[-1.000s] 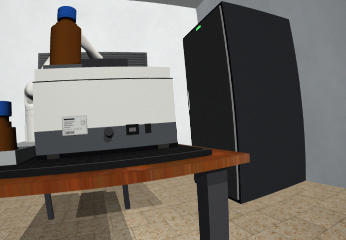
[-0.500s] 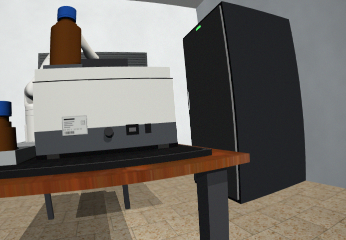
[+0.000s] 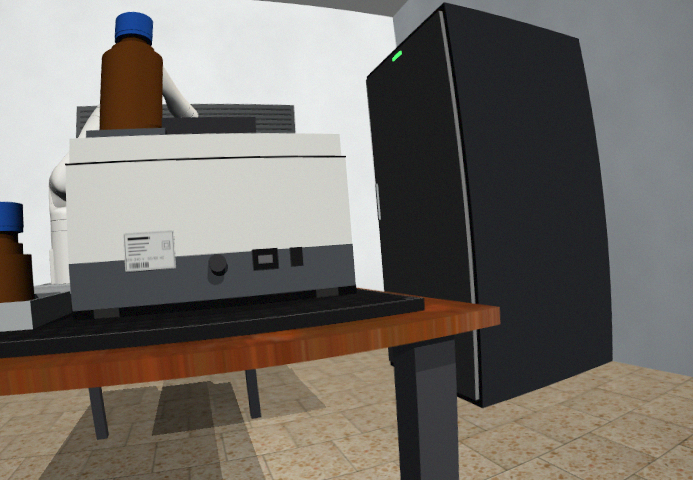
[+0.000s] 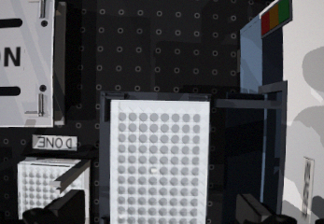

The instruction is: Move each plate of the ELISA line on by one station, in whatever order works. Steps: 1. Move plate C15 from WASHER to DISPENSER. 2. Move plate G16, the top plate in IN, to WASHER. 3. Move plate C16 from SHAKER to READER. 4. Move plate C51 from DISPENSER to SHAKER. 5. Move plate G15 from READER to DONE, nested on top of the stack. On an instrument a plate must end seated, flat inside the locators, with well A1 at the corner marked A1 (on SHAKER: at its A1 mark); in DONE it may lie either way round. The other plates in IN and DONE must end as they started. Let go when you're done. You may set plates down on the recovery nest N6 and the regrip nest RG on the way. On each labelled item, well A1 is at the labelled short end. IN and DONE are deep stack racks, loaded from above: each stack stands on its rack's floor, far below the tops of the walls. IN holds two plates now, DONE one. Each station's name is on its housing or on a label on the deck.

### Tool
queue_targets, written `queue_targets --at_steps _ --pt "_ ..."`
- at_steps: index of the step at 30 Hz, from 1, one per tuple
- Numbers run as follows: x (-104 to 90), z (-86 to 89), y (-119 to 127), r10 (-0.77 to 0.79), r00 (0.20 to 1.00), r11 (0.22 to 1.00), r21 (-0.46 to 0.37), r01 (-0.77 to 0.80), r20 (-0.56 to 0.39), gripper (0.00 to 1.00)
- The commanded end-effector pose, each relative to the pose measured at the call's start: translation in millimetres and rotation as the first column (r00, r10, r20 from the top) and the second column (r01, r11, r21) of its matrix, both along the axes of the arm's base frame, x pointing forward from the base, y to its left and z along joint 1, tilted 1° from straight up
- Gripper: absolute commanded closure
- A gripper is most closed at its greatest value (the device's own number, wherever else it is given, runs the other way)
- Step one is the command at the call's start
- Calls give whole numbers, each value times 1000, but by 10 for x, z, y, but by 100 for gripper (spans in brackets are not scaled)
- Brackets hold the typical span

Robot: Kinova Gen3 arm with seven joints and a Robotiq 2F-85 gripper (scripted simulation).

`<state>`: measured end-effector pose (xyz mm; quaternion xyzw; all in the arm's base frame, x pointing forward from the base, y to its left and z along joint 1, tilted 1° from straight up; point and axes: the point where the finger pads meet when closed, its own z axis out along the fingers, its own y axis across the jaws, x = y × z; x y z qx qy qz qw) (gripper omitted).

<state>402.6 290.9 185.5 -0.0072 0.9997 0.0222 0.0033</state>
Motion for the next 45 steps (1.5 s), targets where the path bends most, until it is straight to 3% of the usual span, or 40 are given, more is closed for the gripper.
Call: queue_targets --at_steps 1,45 --pt "2 -43 2 1 1000 1000 8 -1 2 0" --pt "6 -544 -8 1 1000 1000 8 -1 2 0"
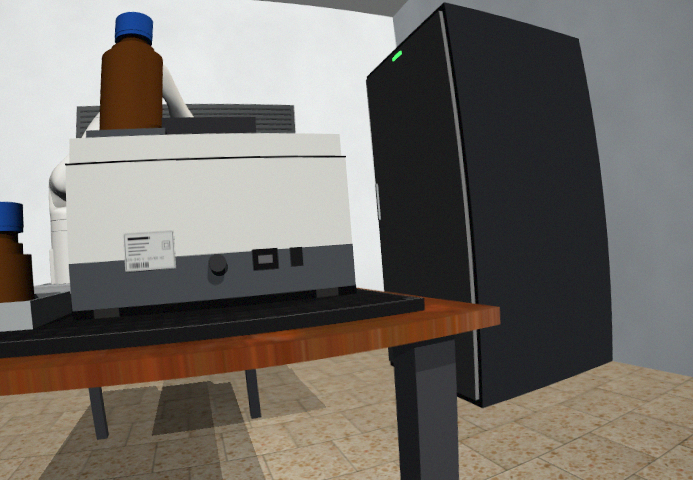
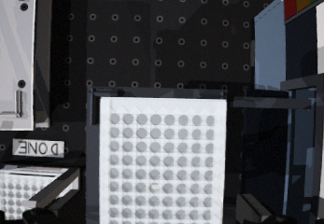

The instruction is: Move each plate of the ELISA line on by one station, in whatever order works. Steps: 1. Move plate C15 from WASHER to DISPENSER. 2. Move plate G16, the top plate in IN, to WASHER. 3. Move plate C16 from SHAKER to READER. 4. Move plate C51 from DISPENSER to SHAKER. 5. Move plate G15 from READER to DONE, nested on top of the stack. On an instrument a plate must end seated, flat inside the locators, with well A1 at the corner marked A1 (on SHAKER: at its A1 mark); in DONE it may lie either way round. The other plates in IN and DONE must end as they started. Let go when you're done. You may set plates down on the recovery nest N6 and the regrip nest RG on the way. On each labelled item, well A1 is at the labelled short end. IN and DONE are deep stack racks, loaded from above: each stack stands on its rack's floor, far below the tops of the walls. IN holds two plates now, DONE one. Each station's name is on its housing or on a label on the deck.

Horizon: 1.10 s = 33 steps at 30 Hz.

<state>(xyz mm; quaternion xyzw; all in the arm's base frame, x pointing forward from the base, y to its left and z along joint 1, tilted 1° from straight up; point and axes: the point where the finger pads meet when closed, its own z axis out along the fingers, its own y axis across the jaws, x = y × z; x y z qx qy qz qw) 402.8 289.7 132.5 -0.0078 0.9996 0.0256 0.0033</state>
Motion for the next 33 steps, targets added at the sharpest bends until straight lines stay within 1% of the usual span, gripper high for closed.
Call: queue_targets --at_steps 1,19,33 --pt "4 -15 3 0 1000 1000 1 0 2 0" --pt "4 -15 4 0 1000 1000 1 0 2 0" --pt "5 -175 17 0 1000 1000 1 0 2 0"
